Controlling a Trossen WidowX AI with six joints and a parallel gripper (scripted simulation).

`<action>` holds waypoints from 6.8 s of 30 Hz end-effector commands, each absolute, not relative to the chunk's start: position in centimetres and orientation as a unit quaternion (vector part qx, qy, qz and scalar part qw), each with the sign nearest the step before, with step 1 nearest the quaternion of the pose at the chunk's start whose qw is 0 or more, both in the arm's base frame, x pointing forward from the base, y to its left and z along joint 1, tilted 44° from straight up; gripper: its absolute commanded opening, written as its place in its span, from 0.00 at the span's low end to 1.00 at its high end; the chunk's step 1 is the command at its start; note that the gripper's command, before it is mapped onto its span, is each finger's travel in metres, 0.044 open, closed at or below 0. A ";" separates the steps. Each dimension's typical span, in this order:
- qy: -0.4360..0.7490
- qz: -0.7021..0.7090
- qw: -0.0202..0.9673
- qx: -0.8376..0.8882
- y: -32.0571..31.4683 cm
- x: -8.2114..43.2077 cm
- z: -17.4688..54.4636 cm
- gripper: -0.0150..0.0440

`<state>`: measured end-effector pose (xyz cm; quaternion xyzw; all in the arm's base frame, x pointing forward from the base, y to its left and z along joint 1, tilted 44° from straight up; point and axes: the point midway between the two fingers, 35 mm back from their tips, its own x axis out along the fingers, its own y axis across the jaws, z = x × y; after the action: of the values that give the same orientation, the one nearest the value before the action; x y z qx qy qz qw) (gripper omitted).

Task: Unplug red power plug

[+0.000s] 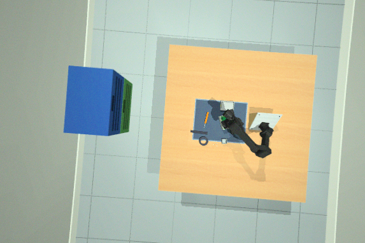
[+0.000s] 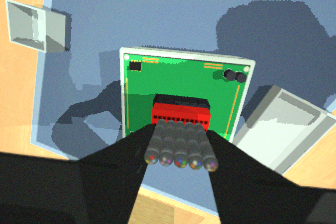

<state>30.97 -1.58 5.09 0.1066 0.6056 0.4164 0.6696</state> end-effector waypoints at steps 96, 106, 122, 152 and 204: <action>0.610 0.362 0.701 0.066 -3.4 30.7 8.4 0.25; 0.604 0.410 0.675 0.108 -4.5 31.2 8.1 0.25; 0.604 0.410 0.675 0.108 -2.8 31.1 6.3 0.25; 0.604 0.410 0.675 0.108 -1.5 30.9 4.9 0.68; 0.604 0.411 0.674 0.109 -3.3 31.1 6.8 0.25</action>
<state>31.14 -2.08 5.29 0.1310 0.6047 0.4492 0.6446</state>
